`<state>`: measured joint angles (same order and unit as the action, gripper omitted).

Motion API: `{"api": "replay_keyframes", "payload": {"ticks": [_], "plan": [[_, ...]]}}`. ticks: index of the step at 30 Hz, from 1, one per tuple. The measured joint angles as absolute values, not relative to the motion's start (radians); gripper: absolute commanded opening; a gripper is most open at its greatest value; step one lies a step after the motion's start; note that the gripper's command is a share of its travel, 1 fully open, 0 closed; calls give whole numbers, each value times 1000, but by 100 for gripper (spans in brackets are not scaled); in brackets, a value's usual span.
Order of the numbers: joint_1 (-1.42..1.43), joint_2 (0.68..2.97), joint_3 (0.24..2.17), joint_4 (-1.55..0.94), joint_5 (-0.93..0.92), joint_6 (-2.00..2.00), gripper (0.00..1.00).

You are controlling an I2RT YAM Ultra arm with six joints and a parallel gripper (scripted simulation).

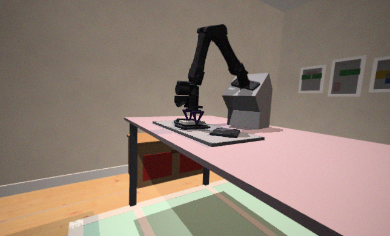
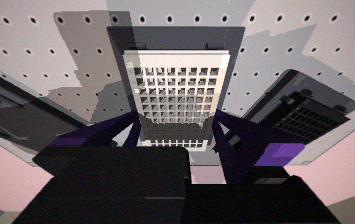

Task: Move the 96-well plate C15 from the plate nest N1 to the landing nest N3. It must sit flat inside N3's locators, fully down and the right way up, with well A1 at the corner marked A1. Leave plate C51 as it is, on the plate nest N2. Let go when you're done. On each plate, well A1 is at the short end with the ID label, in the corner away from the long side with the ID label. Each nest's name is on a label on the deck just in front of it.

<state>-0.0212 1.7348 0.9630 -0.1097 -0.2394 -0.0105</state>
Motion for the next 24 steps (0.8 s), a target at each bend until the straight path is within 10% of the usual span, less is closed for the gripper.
{"api": "replay_keyframes", "payload": {"ticks": [24], "plan": [[-19, 1738, 955, -91, -238, -8, 0]]}}
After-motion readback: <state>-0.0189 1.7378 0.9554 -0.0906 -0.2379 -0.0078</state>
